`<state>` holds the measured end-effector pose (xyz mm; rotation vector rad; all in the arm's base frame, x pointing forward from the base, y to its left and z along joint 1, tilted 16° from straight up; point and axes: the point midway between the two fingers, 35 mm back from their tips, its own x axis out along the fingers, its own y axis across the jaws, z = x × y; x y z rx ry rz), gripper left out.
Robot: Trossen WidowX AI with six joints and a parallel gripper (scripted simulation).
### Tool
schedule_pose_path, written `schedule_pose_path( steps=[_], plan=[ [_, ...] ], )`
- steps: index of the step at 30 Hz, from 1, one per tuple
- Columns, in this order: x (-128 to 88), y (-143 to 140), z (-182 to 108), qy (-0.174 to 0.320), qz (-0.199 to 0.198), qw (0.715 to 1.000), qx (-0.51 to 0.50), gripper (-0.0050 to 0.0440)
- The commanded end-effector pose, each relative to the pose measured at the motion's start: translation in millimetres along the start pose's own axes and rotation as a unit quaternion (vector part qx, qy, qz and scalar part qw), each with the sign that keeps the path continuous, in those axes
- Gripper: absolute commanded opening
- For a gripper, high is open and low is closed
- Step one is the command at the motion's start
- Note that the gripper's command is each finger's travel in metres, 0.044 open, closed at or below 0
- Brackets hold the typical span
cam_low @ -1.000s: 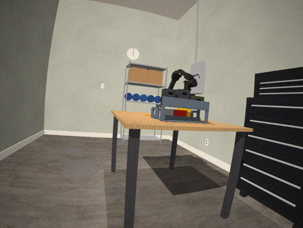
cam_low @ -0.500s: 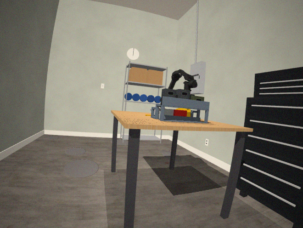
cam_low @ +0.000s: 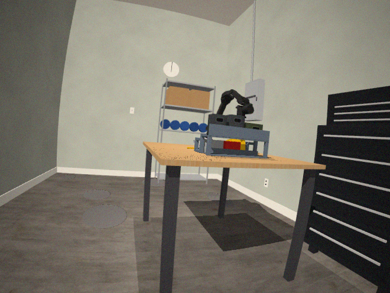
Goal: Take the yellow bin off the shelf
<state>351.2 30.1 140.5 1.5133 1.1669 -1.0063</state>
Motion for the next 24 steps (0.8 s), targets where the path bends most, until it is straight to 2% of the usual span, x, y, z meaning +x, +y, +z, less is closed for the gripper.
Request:
schedule_pose_path(
  steps=[1, 24],
  plan=[
    [-1.3, 2.2, -1.4, 0.0, 0.011, 1.0, 0.0, 0.015],
    [9.4, 2.2, -1.2, 0.0, 0.011, 1.0, 0.0, 0.015]
  ],
)
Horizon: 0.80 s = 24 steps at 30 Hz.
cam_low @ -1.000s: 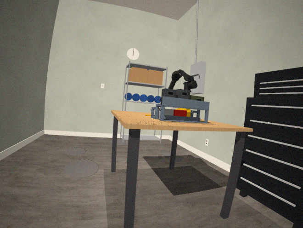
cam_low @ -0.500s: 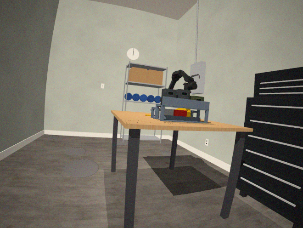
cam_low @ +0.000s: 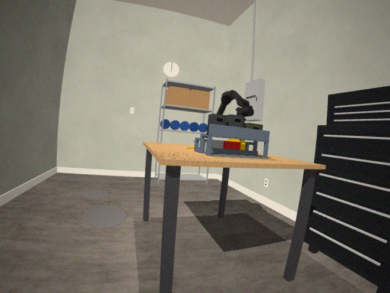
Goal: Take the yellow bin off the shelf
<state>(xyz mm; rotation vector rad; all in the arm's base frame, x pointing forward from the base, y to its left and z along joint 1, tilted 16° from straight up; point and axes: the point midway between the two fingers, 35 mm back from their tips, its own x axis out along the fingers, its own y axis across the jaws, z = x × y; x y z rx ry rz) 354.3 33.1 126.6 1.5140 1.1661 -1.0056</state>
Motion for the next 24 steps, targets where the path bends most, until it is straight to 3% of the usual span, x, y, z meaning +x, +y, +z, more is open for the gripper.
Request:
schedule_pose_path(
  steps=[1, 24],
  plan=[
    [-5.1, 2.1, -1.1, 0.0, 0.01, 1.0, 0.0, 0.015],
    [3.5, 2.0, -0.6, 0.0, 0.01, 1.0, 0.0, 0.015]
  ],
)
